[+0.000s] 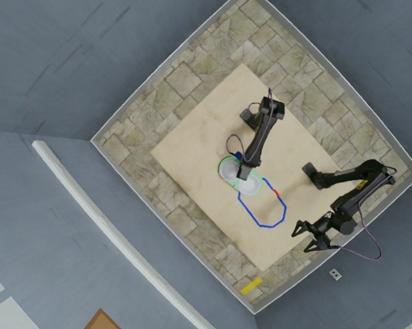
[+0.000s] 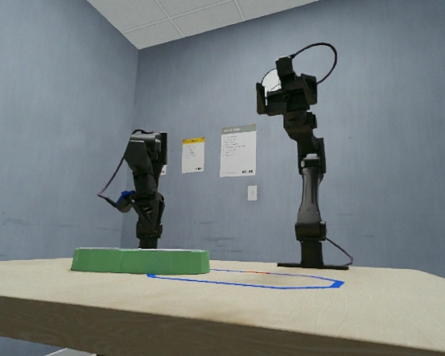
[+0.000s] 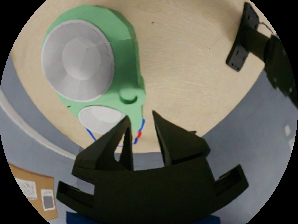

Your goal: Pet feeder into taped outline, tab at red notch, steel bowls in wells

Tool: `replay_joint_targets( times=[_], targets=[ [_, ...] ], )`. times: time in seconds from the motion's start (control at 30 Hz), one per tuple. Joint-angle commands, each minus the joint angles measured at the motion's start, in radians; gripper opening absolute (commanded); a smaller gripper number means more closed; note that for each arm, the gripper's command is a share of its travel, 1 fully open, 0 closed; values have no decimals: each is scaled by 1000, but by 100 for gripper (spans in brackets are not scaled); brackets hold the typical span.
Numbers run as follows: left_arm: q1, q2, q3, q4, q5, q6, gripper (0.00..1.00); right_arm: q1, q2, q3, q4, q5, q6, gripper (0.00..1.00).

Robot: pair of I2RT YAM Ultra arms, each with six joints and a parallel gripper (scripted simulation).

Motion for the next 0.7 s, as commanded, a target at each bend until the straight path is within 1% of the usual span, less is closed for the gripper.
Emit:
replay_joint_targets(
  times=[0.0,0.1,0.13,0.23,0.3,0.37,0.4,0.43,0.5,0.57,0.6,0.67],
  targets=[
    [-2,-25,41,22,-2,-6,100,23,0,-11,21,6,-235,30],
    [-2,-25,41,22,-2,-6,100,7,9,-24,35,10,-385,30],
    [-2,-25,41,22,-2,-6,100,1,-7,6,11,11,-433,30],
    [-2,-25,41,22,-2,-6,100,-3,11,3,5,3,-456,30],
    [-2,-25,41,22,-2,-6,100,25,-25,-15,21,3,-565,30],
    [-2,-25,41,22,-2,-6,100,14,-15,-32,30,4,-655,30],
    [-2,-25,41,22,-2,-6,100,15,9,-20,29,4,-727,30],
    [-2,-25,41,22,-2,-6,100,36,12,-19,43,5,-752,30],
    [-2,-25,41,22,-2,-6,100,14,-26,-7,23,11,-851,30],
    [-2,-25,41,22,-2,-6,100,7,1,-29,39,3,-911,30],
    [-2,-25,41,22,-2,-6,100,8,19,-50,43,0,-988,30],
    [-2,-25,41,22,-2,-6,100,33,14,-18,53,6,-1061,30]
  ],
)
